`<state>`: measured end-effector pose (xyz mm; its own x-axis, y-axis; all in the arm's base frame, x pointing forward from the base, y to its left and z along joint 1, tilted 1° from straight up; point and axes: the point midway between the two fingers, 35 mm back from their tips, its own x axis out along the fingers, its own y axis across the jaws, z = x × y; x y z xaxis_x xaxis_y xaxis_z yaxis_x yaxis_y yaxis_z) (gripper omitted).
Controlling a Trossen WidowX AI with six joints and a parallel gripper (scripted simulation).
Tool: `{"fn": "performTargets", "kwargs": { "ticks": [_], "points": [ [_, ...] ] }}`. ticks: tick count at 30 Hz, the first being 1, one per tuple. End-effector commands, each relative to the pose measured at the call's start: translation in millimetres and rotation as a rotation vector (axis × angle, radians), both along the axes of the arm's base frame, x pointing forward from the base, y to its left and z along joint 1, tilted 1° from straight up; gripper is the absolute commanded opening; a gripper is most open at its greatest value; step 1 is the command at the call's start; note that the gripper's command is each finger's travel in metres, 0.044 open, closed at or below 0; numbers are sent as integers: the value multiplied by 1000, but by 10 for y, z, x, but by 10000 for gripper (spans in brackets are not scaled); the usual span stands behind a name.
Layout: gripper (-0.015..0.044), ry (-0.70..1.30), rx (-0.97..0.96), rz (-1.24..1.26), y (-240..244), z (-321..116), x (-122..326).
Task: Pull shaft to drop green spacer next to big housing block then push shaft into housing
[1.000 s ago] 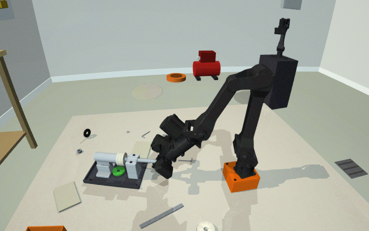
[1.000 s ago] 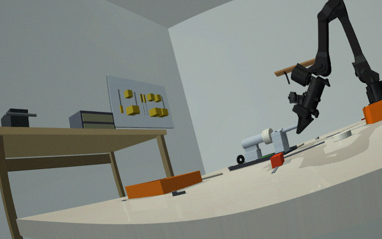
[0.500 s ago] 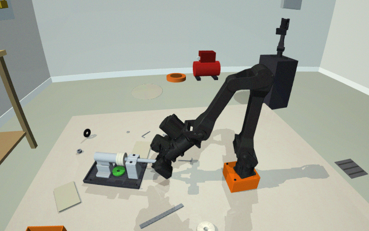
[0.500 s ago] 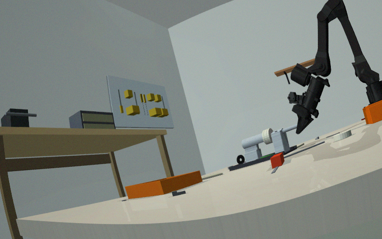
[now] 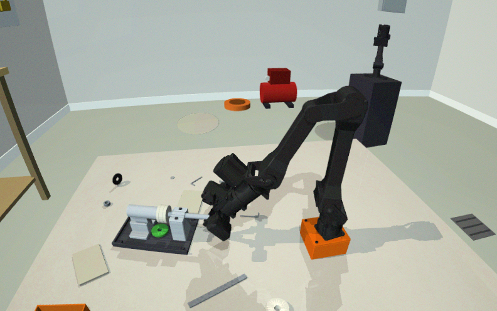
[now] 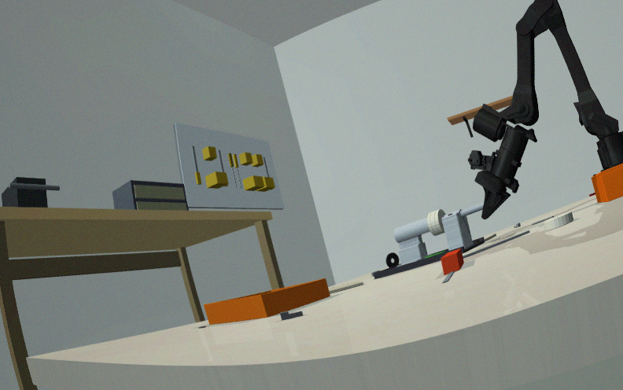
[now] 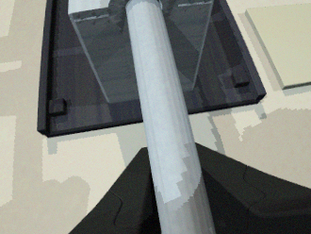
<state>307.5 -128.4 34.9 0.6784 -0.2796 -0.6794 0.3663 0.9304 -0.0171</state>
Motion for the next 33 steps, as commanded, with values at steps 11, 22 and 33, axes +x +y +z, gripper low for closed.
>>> {"fn": "performTargets", "kwargs": {
  "ticks": [11, 22, 33],
  "points": [
    [0, -6, -3, 0, -25, 24, 62],
    [0, -6, -3, 0, -37, 26, 94],
    [0, -7, -3, 0, -50, 28, 126]
  ]
}}
